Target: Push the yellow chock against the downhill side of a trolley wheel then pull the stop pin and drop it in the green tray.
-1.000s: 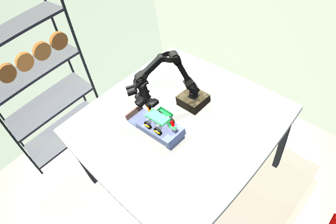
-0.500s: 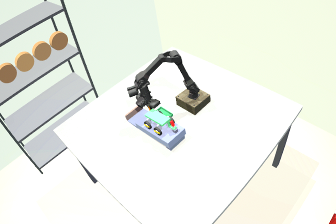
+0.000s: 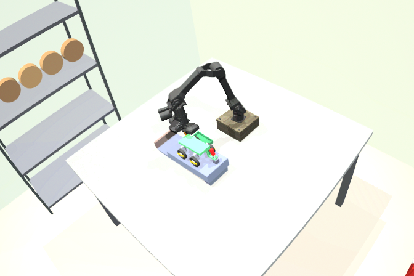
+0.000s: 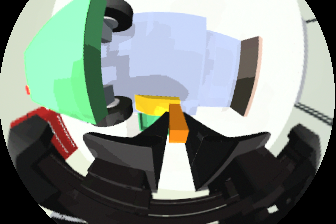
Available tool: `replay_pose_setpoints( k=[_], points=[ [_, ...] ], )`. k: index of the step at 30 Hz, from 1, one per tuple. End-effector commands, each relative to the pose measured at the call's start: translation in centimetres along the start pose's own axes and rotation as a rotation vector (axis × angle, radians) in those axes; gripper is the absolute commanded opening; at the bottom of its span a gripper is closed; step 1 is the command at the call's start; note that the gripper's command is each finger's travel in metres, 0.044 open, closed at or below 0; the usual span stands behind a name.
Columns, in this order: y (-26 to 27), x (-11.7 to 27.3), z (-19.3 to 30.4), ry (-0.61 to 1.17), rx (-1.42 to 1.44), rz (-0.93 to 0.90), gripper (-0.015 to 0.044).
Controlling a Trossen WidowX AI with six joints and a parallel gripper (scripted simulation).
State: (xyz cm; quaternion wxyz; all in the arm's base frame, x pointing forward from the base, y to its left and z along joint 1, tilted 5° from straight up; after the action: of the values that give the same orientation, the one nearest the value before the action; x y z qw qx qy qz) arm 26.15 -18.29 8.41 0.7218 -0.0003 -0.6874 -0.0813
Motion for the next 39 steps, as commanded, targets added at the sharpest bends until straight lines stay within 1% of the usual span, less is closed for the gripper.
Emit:
replay_pose_setpoints(
  k=[1, 18, 27, 34, 39],
  points=[
    [0.5, 0.1, 0.0, -0.007, -0.002, -0.003, 0.0000],
    [1.9, 0.1, -0.1, -0.007, -0.002, -0.004, 0.0000],
    [1.4, 0.0, -0.1, -0.001, -0.001, 0.000, 0.0000],
    [1.4, 0.0, -0.1, -0.001, -0.001, 0.000, 0.0184],
    [1.4, 0.8, -0.1, -0.003, -0.001, -0.001, 0.0190]
  ],
)
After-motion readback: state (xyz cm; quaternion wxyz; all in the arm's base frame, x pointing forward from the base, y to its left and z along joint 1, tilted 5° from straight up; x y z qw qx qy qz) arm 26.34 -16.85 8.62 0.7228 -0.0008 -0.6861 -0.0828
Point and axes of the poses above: the point midway between the two fingers, 35 mm back from their tips, its own x axis back along the fingers, its own y axis across the jaws, z = x × y, the point moved 5 cm from there along x, back along the fingers, and after that the axes turned 4 degrees about x, right-handed, at the moved point
